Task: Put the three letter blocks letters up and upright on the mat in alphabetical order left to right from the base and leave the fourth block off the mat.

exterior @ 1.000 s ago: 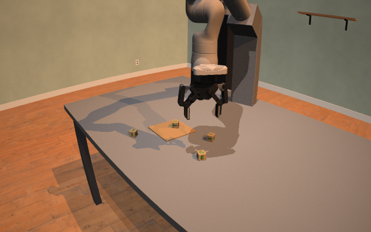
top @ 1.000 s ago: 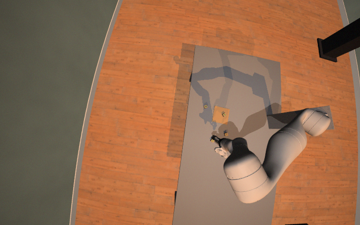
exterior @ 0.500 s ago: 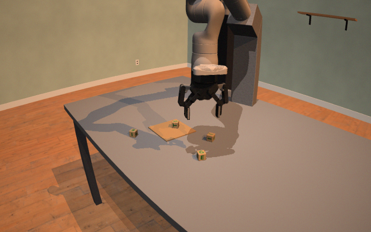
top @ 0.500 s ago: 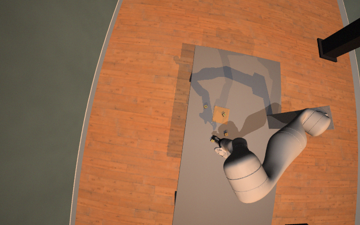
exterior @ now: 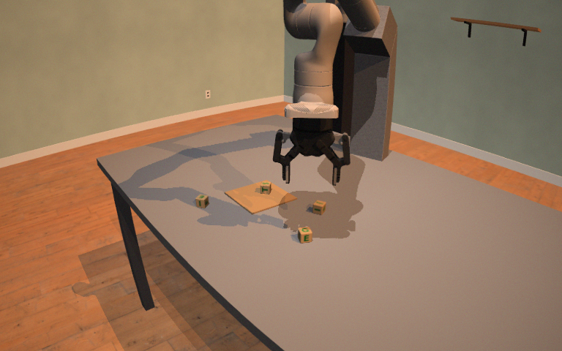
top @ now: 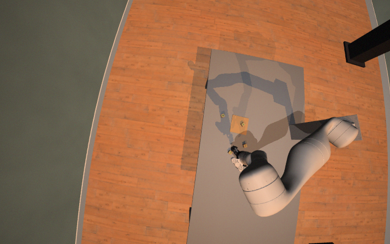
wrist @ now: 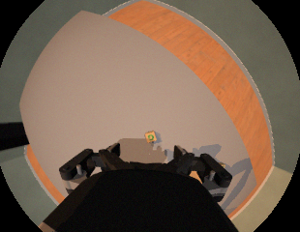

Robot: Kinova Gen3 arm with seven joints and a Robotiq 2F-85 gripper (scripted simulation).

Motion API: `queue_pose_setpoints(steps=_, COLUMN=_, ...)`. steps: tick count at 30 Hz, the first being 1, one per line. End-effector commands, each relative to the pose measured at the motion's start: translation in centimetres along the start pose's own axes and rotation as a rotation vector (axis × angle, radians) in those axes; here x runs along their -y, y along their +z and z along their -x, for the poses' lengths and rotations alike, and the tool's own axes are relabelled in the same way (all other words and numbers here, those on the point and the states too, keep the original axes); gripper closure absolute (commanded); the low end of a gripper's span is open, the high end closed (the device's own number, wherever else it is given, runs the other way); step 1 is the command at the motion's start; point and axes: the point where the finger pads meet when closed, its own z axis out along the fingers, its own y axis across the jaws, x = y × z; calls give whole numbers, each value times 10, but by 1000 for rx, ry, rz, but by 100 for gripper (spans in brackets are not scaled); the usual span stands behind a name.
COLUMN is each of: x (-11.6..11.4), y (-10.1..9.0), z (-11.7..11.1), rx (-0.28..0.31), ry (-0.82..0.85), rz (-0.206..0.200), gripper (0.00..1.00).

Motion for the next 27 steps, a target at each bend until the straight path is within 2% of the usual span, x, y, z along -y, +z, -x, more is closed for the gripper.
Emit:
queue_pose_setpoints(steps=1, x=-7, y=4, z=3, rx=7, ry=44, rz=10, gripper=0)
queue_pose_setpoints(steps=4, x=-6, y=6, z=3, rx=6, ry=127, rz=11, gripper=0)
queue_pose_setpoints(steps=17, x=-6, y=25, z=2, rx=5, ry=745, rz=15, gripper=0)
queue_pose_setpoints(steps=19, x=-6, y=25, z=2, rx=5, ry=745, rz=15, gripper=0)
queue_pose_setpoints(steps=27, x=-6, y=33, z=2, rx=3, ry=1057, rz=18, gripper=0)
